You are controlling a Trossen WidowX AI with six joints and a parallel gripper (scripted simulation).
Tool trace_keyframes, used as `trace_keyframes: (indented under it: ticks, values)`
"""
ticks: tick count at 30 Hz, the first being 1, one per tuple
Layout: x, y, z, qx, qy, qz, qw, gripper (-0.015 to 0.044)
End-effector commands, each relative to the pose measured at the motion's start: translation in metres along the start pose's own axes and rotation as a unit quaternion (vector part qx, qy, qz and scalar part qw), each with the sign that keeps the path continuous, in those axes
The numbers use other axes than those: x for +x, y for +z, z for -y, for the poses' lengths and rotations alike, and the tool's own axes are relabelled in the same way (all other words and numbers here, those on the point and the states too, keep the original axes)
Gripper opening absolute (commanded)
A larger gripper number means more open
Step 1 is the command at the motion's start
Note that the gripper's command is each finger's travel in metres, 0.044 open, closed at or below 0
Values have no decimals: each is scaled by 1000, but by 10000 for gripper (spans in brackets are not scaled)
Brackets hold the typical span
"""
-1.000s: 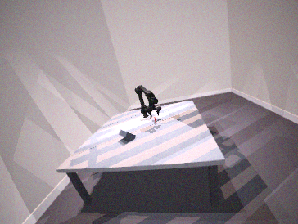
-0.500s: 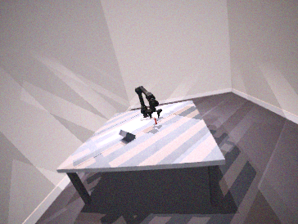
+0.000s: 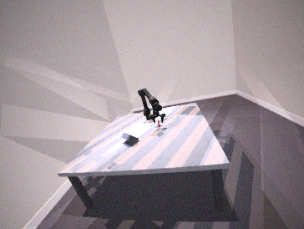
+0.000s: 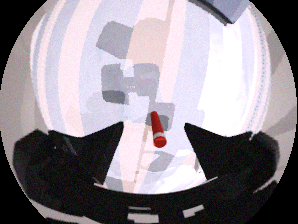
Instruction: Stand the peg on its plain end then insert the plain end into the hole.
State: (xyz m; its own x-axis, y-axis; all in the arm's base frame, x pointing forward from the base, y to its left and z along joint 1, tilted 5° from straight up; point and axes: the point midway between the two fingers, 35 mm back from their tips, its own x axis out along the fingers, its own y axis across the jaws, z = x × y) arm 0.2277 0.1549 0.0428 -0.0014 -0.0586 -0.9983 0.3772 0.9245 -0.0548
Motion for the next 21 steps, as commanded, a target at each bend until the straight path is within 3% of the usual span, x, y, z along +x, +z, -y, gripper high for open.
trace_keyframes:
  ticks: [1,6,21]
  values:
    - [9,-2,2,-2,-3,-5,1000,440]
    - [10,-2,2,-2,-3,-5,1000,440]
    - [7,-1,1,0,-2,-1,1000,46]
